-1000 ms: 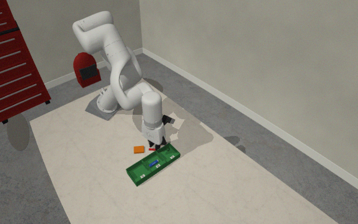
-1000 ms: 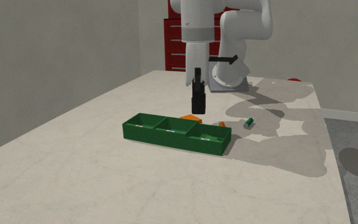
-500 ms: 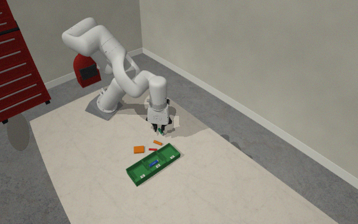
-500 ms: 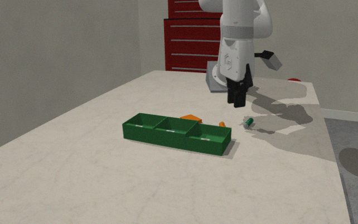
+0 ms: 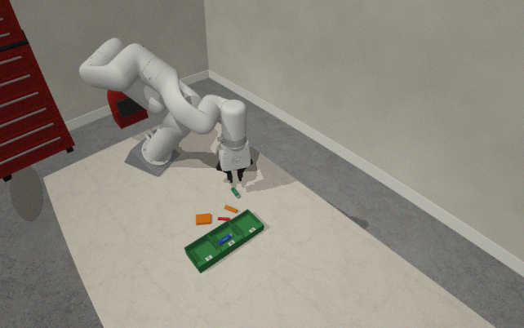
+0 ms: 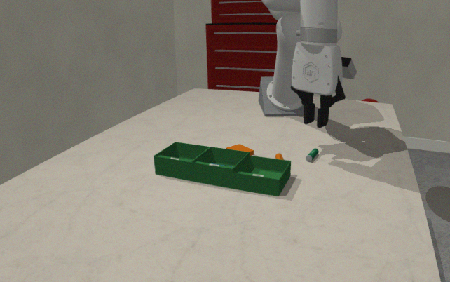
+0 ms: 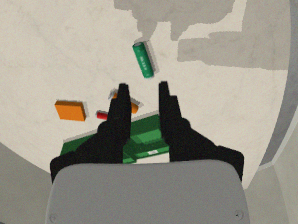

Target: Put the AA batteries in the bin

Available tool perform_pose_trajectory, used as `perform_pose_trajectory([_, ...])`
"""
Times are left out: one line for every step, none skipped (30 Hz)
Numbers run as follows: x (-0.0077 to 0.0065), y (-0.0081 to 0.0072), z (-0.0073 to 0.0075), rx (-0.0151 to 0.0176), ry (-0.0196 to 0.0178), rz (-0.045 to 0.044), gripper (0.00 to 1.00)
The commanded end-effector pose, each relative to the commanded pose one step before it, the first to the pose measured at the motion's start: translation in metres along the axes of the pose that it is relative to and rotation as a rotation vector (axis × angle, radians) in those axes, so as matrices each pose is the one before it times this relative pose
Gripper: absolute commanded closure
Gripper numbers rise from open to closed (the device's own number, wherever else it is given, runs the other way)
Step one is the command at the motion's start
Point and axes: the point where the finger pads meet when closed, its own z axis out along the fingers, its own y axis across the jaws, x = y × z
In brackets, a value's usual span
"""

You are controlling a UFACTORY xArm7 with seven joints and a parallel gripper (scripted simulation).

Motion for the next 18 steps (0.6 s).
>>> perform_pose_trajectory([-0.00082,0.00036,-0.00156,-0.01043,-0.00088,-0.15628,0.72])
perform_pose_trajectory([-0.00035,-0.00018,0.0,-0.00095,-0.00002,-0.02586,0.72])
perform_pose_trajectory([-0.00035,-0.00019,0.0,-0.00159,0.00023,-0.03034,0.72])
perform_pose_trajectory([-0.00034,-0.0002,0.0,-0.00211,0.0005,-0.03057,0.72])
perform_pose_trajectory([-0.00032,-0.0002,0.0,-0.00025,0.00007,-0.00314,0.72])
perform_pose_trajectory([-0.0003,-0.00019,0.0,0.0,0.0,0.0,0.72])
perform_pose_trajectory([-0.00027,-0.00009,0.0,0.00002,-0.00001,0.00001,0.72])
perform_pose_trajectory([-0.00026,-0.00018,0.0,0.0,0.0,0.0,0.72])
perform_pose_trajectory([-0.00023,-0.00015,0.0,0.0,0.0,0.0,0.72])
perform_pose_trajectory([-0.0002,-0.00013,0.0,0.0,0.0,0.0,0.72])
perform_pose_trajectory([-0.00017,-0.00011,0.0,0.0,0.0,0.0,0.72])
perform_pose_trajectory([-0.00014,-0.00009,0.0,0.0,0.0,0.0,0.72])
perform_pose_trajectory([-0.00011,-0.00007,0.0,0.0,0.0,0.0,0.72])
perform_pose_trajectory([0.0,0.0,0.0,0.0,0.0,0.0,0.72])
perform_pose_trajectory([0.0,0.0,0.0,0.0,0.0,0.0,0.72])
perform_pose_trajectory([-0.00003,0.0,-0.00001,0.00001,-0.00001,0.00001,0.72])
perform_pose_trajectory([-0.00006,-0.00003,0.0,0.0,0.0,0.0,0.72])
perform_pose_trajectory([-0.00005,-0.00002,0.0,0.0,0.0,0.0,0.72])
